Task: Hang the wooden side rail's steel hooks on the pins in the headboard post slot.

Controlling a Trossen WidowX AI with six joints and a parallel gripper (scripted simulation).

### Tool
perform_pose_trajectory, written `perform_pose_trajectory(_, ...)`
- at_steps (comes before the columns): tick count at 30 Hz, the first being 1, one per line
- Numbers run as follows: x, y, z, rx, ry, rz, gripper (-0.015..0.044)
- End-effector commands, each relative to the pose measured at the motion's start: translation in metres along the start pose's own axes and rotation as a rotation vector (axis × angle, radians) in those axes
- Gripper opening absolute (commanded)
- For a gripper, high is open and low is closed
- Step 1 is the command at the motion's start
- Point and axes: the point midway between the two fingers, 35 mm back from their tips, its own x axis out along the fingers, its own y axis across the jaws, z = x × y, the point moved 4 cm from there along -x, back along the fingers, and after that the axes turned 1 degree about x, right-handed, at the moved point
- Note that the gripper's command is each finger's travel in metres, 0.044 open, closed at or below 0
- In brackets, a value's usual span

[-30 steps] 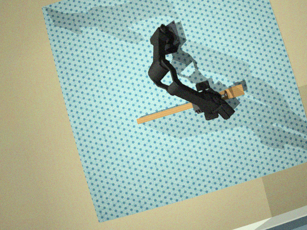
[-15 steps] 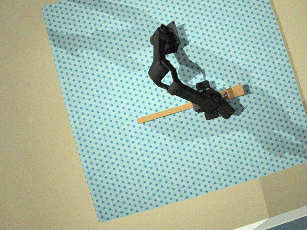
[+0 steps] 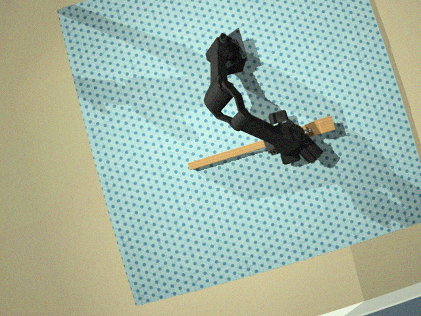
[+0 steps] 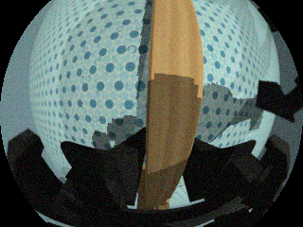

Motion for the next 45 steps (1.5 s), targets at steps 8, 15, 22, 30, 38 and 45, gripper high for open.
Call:
perform_pose_trajectory(8, -0.0060, 0.0023, -0.0041, 0.002, 0.008, 0.011, 0.0000)
perform_pose_trajectory(15, -0.0065, 0.0028, -0.0046, 0.002, 0.008, 0.011, 0.0000)
perform_pose_trajectory(22, -0.0071, 0.0033, -0.0051, 0.002, 0.008, 0.011, 0.0000)
perform_pose_trajectory(30, -0.0071, 0.0041, -0.0058, 0.002, 0.008, 0.011, 0.0000)
perform_pose_trajectory(38, -0.0072, 0.0047, -0.0065, 0.002, 0.008, 0.011, 0.0000)
perform_pose_trajectory(45, -0.0064, 0.0055, -0.0073, 0.002, 0.008, 0.012, 0.0000)
